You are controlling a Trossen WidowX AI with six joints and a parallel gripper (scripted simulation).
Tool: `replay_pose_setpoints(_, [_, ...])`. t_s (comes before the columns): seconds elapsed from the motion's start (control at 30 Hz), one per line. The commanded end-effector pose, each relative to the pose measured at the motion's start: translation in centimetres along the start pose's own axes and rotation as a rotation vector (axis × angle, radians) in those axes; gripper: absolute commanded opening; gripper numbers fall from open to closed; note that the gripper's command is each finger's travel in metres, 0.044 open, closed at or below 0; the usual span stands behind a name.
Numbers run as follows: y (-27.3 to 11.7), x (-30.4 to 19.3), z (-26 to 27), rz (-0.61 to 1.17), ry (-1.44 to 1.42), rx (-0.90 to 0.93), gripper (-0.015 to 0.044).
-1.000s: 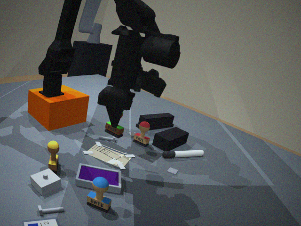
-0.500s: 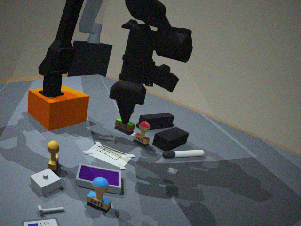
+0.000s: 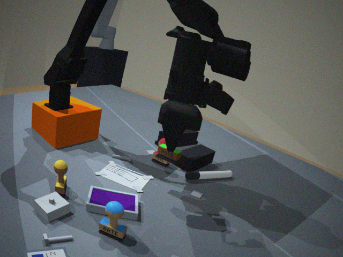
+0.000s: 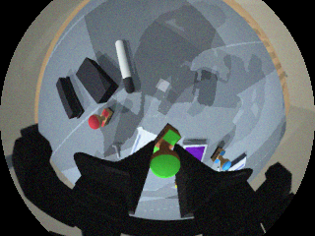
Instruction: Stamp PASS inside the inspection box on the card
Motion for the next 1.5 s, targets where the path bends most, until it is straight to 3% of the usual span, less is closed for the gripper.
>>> replay_pose_setpoints(0.0, [0.2, 1.2, -0.6, 0.004, 0.003, 0.0, 0.0])
replay_pose_setpoints(1.47, [6.5, 2.6, -1.4, 0.003, 0.002, -0.001, 0.0])
Point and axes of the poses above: the point midway between the two fingers, 35 mm back from their tips, its own y axis out along the fingers, its own z axis across the jaws, x = y × z, the point moved 3 cm from there along -y, back along the fingers, and after that the axes turned 4 degrees about -y, right-handed, at the moved point
